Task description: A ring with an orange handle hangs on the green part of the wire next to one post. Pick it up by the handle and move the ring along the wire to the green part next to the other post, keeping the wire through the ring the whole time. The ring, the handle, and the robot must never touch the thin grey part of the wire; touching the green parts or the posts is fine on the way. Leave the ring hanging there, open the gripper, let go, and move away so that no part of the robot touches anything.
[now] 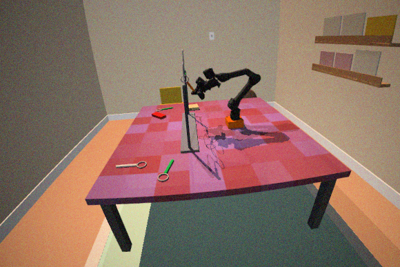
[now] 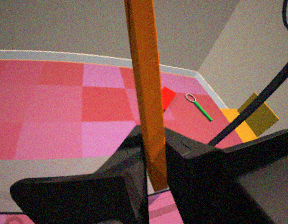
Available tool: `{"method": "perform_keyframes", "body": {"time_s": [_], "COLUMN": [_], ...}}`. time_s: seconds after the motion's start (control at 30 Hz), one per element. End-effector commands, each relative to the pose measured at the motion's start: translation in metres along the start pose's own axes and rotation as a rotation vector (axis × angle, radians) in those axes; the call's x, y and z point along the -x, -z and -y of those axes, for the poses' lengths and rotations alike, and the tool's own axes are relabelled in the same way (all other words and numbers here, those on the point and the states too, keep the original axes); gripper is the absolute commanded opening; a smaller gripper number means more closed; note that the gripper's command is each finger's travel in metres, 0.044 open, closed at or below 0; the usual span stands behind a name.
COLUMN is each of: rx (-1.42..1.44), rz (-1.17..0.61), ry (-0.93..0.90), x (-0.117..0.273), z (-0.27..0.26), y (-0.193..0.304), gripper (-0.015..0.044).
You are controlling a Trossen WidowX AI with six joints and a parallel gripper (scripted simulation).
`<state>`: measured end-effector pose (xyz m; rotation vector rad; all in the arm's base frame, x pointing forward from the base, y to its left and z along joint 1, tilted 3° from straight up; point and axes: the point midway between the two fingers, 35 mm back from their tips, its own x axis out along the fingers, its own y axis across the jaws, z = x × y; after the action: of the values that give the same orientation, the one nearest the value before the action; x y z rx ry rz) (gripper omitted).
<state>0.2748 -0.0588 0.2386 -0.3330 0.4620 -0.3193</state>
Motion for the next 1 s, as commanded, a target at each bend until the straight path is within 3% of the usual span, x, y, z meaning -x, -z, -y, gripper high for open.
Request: {"method": "perform_keyframes", "body": {"time_s": [0.0, 0.97], "rx": [-0.059, -0.269], "rz": [-0.011, -0.036], "ry": [-0.03, -0.152], "x": [0.001, 0.014], "z": [-0.01, -0.062], "y": [-0.001, -0.012], "gripper": [-0.015, -0.015]}}
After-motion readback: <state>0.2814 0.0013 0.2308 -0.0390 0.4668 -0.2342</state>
